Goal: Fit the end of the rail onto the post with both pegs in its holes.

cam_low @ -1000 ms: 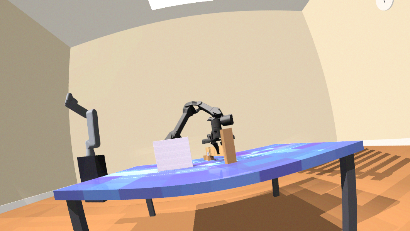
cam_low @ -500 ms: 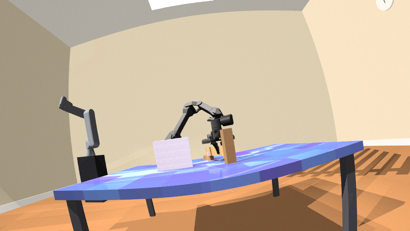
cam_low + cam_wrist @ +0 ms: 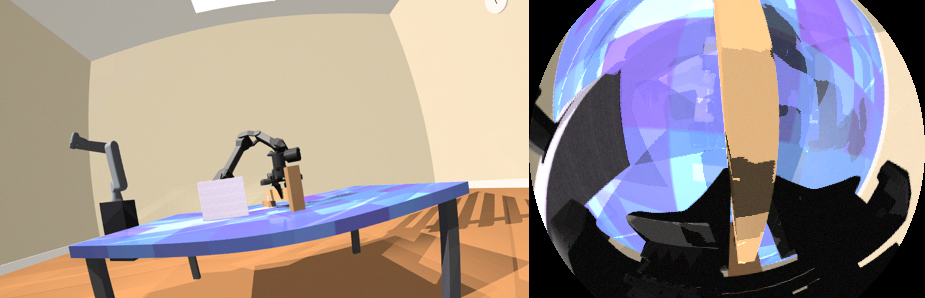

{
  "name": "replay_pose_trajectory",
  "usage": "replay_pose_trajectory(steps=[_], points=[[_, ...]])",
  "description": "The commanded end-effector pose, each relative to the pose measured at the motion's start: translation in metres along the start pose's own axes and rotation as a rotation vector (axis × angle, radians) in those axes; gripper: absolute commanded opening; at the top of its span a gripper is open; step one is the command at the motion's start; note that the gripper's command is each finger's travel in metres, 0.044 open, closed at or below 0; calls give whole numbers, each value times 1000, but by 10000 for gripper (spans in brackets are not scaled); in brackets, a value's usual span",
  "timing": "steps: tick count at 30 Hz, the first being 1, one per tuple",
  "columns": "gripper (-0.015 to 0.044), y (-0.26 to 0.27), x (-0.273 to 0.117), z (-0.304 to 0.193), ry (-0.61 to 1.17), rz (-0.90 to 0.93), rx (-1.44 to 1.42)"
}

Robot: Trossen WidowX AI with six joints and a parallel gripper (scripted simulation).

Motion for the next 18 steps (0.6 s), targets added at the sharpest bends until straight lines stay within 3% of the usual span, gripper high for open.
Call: replay_pose_trajectory(steps=[1,18], points=[[0,-1,-3,-2,8,-12,-3],[0,-1,1,2,7,-12,-3]])
Point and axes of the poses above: the point midway between the two fingers, 35 mm back from their tips, its own x axis out along the fingers, its own y axis across the jaws, z = x × y, the point moved 1 cm from there along -x, back along the fingers, and after that the axes turned 5 degrees about -x, right-handed, at the moved point
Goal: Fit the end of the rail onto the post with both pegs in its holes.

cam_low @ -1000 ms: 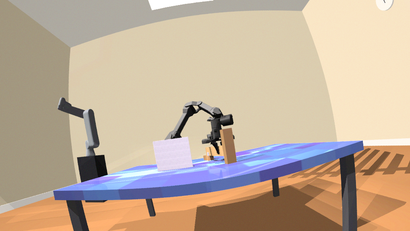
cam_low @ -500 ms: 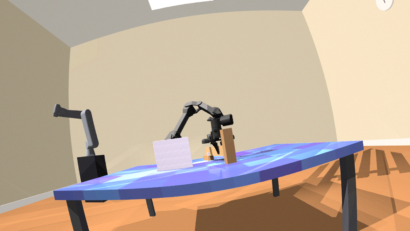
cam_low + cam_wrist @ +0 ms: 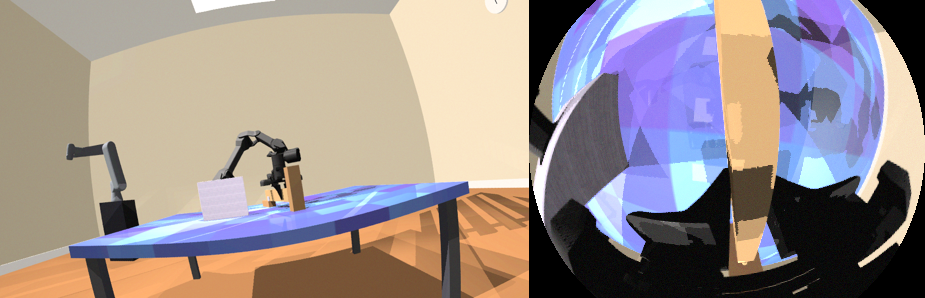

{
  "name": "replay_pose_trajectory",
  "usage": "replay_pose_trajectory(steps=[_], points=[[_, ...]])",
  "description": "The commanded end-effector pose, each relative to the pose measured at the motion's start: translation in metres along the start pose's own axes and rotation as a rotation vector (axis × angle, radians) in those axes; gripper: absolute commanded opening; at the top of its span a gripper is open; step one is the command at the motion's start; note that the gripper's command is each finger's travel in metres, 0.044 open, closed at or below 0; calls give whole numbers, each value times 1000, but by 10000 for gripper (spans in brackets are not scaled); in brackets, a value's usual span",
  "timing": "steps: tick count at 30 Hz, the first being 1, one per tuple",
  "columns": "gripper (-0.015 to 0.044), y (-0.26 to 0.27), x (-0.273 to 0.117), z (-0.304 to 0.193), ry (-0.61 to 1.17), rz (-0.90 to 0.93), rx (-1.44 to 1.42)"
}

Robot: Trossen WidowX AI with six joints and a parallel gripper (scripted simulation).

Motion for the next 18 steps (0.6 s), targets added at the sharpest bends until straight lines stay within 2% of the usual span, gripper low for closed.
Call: replay_pose_trajectory(steps=[1,18], points=[[0,-2,-2,2,7,-7,-3],[0,-3,-4,3,7,-7,-3]])
Point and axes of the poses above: the point midway between the two fingers, 35 mm back from their tips, its own x axis out along the fingers, its own y axis across the jaws, z = x × y, the point moved 1 cm from there along -x, back along the fingers, and after that the axes turned 5 degrees about -x, right-handed, at the moved point
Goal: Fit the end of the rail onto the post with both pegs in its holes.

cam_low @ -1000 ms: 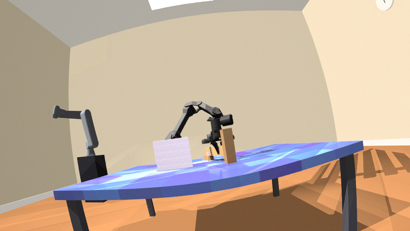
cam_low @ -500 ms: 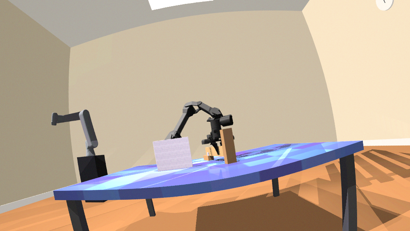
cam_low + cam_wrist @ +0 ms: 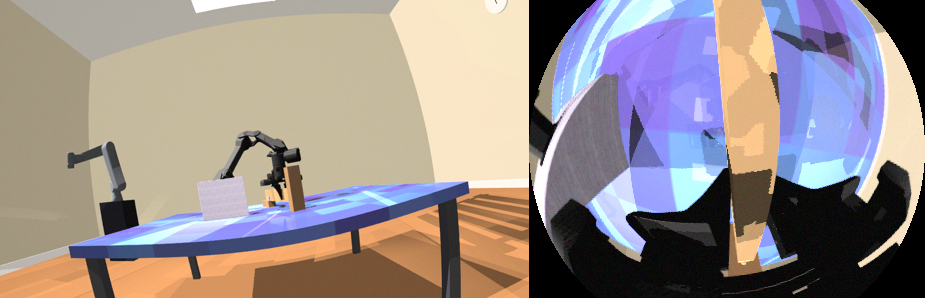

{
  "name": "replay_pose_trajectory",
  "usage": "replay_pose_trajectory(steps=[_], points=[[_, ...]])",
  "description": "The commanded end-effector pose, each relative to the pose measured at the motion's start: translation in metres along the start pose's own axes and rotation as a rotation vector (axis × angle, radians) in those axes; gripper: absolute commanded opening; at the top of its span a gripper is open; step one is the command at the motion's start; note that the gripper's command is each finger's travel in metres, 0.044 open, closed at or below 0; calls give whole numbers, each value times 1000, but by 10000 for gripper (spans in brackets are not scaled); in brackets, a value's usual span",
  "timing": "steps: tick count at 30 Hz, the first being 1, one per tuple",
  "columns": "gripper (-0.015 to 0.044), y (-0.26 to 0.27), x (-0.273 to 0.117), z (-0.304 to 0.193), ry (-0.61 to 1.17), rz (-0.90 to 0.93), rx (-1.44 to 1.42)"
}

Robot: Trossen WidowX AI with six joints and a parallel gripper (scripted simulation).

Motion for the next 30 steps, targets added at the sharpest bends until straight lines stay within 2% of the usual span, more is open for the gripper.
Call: replay_pose_trajectory(steps=[1,30], points=[[0,-2,-4,1,4,-8,-1],[0,-2,-6,1,5,-8,-1]])
Point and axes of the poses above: the point midway between the two fingers, 35 mm back from their tips, its own x axis out along the fingers, its own y axis across the jaws, z = x × y, the point moved 1 cm from there along -x, back along the fingers, and after that the axes turned 5 degrees about -x, right-handed, at the moved point
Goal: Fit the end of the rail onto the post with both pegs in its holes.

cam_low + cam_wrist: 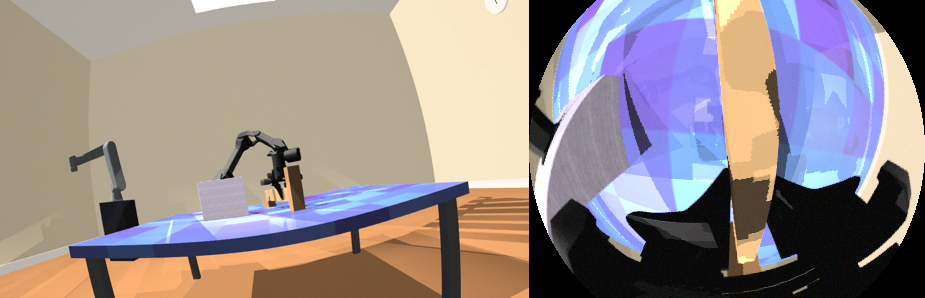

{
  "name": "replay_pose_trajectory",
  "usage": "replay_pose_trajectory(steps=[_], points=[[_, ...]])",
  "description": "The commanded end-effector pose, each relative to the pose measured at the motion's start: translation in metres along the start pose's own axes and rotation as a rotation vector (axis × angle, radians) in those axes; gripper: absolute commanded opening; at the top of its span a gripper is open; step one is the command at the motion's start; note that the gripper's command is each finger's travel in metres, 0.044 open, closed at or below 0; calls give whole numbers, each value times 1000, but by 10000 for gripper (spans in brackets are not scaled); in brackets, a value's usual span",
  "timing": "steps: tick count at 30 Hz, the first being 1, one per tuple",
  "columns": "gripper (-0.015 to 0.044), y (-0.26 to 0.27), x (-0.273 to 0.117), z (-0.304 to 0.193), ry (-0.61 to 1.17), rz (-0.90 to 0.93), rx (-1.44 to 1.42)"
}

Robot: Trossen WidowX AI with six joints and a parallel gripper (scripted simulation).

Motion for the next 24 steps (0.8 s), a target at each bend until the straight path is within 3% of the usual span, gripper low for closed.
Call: replay_pose_trajectory(steps=[1,24], points=[[0,-1,-4,1,5,-10,-1],[0,-2,-3,3,5,-10,-1]])
Point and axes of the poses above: the point midway between the two fingers, 35 mm back from their tips, its own x axis out along the fingers, its own y axis across the jaws, z = x × y, the point moved 1 cm from there along -x, back along the fingers, and after that the axes turned 5 degrees about -x, right-handed, at the moved point
